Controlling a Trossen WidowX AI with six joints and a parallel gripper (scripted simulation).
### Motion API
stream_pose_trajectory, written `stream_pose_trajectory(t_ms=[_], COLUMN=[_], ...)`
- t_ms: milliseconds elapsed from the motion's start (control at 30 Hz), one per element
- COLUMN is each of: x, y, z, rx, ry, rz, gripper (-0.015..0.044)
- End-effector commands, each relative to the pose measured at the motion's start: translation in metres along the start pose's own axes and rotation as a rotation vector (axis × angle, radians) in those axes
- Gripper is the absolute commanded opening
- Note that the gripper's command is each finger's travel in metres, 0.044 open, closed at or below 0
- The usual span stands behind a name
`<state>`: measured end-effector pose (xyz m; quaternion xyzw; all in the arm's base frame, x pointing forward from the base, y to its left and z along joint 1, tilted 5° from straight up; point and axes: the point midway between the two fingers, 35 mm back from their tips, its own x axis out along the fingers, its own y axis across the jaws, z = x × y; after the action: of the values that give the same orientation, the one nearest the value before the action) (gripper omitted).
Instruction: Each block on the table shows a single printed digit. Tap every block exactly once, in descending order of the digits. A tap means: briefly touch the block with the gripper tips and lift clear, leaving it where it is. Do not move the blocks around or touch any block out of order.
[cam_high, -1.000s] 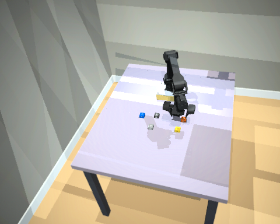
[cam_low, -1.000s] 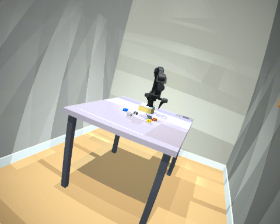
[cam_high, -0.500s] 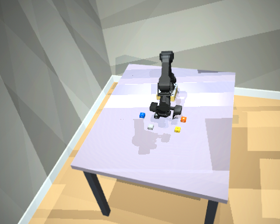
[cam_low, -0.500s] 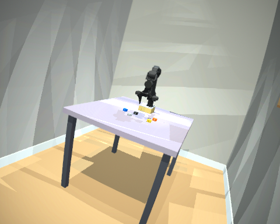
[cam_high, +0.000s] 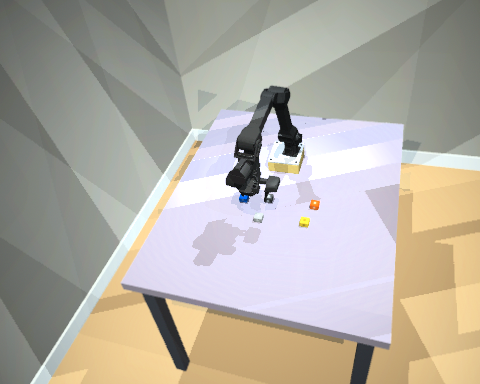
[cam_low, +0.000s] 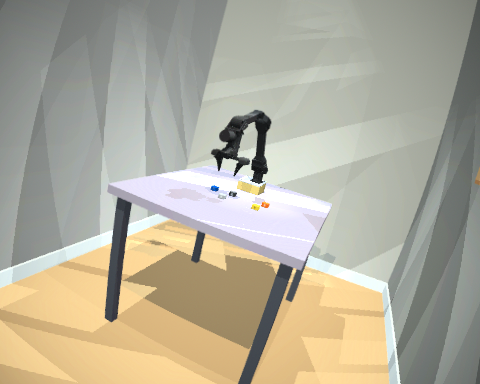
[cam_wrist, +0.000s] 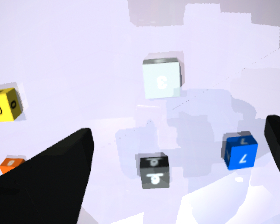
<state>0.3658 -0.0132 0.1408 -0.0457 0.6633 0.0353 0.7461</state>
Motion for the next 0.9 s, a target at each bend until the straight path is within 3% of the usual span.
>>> stream_pose_trajectory(t_ms=[0, 400, 600, 867], x=[0.000, 0.000, -0.001, -0.002], y=[-0.001, 0.001, 0.087, 0.188], z=[-0.001, -0.001, -0.024, -0.094], rx=[-0.003, -0.003, -0.002, -0.001], ry=[0.002, 0.003, 0.009, 0.013], rz=[0.005, 0.006, 0.015, 0.023], gripper=[0.0400, 0.0400, 0.0400, 0.0400])
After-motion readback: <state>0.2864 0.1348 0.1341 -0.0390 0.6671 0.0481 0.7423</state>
